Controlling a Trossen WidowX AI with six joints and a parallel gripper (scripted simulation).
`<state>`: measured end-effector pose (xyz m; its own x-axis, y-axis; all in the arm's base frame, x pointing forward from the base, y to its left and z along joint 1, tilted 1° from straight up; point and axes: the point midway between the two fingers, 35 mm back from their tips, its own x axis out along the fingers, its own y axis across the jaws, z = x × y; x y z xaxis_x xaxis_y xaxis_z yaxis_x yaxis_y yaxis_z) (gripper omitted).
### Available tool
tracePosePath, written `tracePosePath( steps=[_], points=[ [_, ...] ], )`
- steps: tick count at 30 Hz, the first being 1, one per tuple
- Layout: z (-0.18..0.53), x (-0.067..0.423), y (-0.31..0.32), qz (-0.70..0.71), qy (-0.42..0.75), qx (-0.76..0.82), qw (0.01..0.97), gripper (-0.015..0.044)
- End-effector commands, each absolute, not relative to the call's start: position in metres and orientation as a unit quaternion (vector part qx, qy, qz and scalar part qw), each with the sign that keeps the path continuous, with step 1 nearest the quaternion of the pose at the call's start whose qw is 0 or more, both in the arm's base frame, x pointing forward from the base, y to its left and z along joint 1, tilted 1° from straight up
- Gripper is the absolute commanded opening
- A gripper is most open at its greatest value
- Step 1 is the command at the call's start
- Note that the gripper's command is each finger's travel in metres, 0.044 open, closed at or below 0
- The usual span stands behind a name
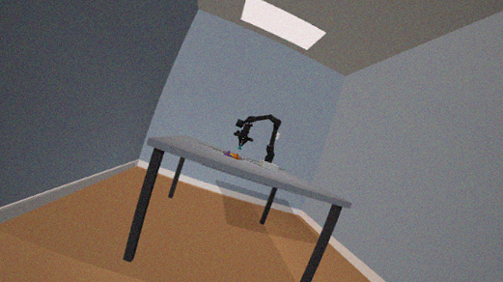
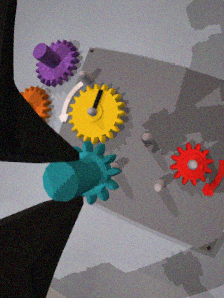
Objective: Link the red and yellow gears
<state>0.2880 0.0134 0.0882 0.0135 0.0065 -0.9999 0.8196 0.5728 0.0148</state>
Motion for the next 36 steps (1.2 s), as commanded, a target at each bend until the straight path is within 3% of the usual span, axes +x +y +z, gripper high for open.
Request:
tracePosePath(
  steps=[1,36],
  points=[
    [0.084,0.289,0.004,-0.323,0.624,0.328,0.631,0.0000],
    [0.070,0.292,-0.033,-0.323,0.625,0.325,0.632,0.0000]
  ],
)
